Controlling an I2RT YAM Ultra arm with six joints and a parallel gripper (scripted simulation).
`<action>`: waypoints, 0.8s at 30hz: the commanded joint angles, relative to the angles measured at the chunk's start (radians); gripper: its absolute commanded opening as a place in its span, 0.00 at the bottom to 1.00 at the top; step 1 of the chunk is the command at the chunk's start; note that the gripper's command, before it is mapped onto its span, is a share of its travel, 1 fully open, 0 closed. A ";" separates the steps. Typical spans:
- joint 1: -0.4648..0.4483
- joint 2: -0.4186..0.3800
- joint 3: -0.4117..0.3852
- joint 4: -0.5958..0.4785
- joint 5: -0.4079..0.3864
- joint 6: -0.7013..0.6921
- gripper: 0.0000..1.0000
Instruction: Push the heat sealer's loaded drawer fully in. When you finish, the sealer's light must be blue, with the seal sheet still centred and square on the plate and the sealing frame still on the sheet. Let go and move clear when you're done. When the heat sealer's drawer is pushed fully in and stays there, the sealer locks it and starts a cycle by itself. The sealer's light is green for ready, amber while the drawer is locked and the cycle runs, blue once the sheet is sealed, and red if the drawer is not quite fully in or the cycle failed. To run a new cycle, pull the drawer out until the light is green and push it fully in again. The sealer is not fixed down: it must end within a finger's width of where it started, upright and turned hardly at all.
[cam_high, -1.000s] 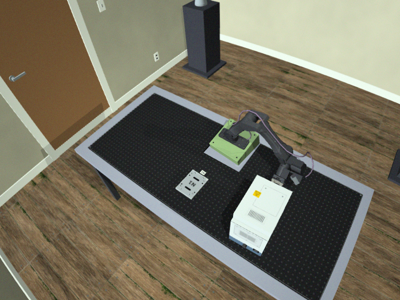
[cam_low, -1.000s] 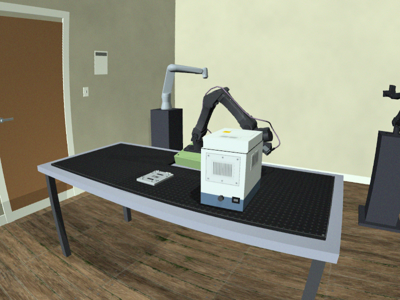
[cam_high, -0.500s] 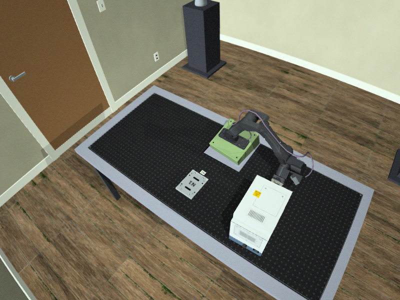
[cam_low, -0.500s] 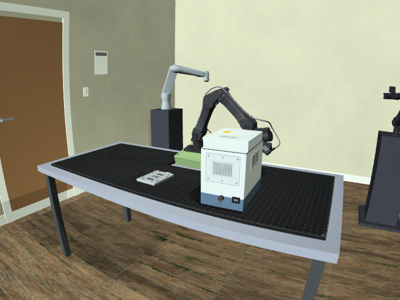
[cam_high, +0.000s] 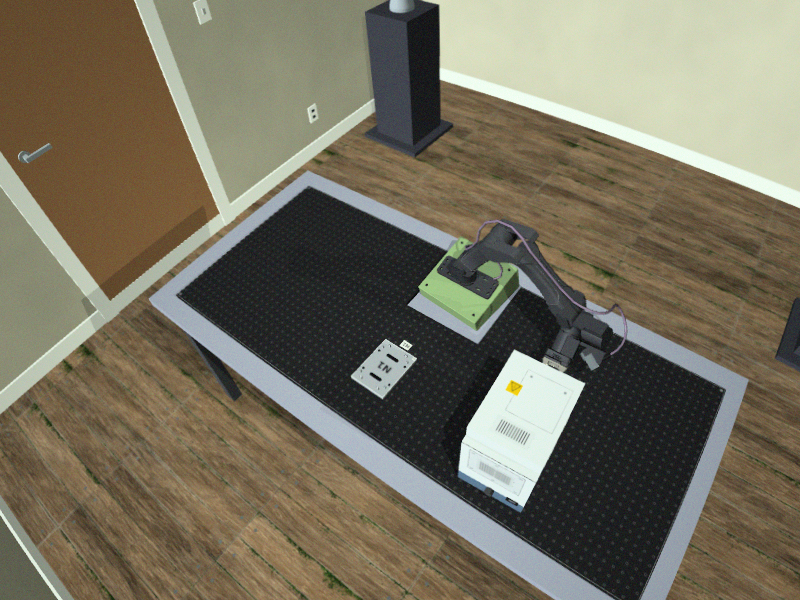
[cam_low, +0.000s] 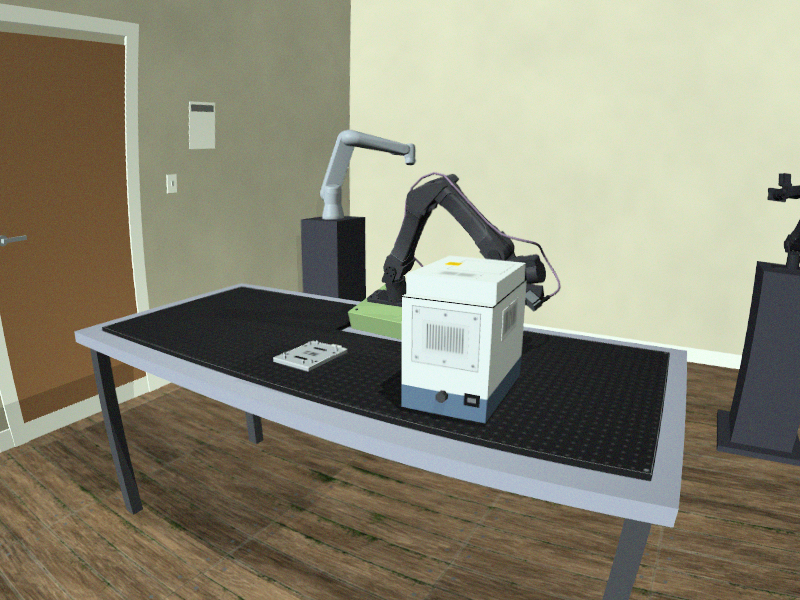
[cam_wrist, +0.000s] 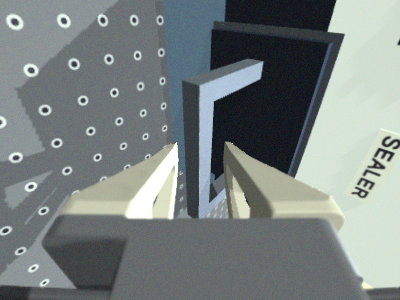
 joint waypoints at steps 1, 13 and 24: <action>0.010 -0.004 0.032 0.009 0.014 0.001 0.30; 0.010 -0.004 0.032 0.009 0.014 0.001 0.30; 0.021 0.011 0.031 -0.015 0.016 0.018 0.30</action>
